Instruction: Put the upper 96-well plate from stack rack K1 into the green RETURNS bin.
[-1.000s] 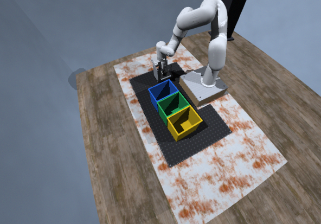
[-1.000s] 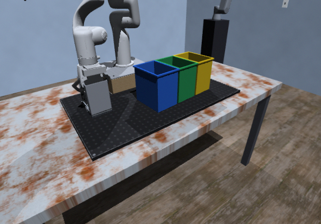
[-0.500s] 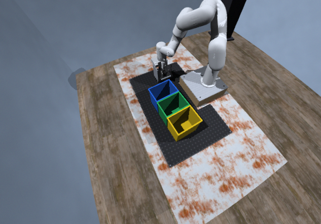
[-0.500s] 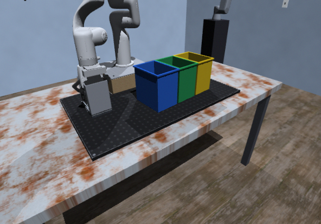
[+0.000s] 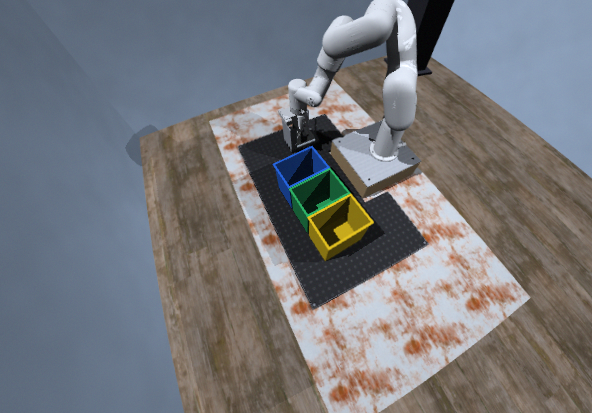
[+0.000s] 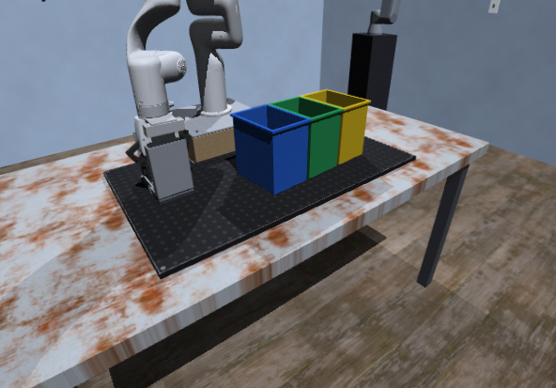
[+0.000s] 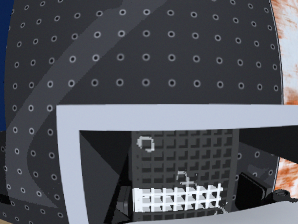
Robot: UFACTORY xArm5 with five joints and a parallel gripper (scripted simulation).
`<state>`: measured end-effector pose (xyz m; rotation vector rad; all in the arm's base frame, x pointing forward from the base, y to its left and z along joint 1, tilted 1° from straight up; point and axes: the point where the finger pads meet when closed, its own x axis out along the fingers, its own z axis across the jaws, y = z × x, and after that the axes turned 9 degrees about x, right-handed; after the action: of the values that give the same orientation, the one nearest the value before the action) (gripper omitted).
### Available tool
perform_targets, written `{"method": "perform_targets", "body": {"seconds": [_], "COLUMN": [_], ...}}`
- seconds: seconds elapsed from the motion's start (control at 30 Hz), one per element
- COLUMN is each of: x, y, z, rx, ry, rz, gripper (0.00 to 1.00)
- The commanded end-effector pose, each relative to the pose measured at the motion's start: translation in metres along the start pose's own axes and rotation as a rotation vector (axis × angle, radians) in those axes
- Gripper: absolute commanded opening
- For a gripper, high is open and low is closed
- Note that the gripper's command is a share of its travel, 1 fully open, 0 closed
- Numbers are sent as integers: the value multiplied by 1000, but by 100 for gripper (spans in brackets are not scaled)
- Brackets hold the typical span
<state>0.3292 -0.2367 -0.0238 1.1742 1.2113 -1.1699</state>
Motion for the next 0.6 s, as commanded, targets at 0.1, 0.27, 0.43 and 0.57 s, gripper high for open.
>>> {"method": "perform_targets", "body": {"seconds": [0.1,0.27,0.43,0.57], "x": [3,6,8,8], "y": [1,1,1,1], "z": [1,1,1,1], "rx": [0,0,0,0], "ry": [-2,-2,-2,-2], "rz": [3,3,3,3], "gripper": [100,100,100,100]}}
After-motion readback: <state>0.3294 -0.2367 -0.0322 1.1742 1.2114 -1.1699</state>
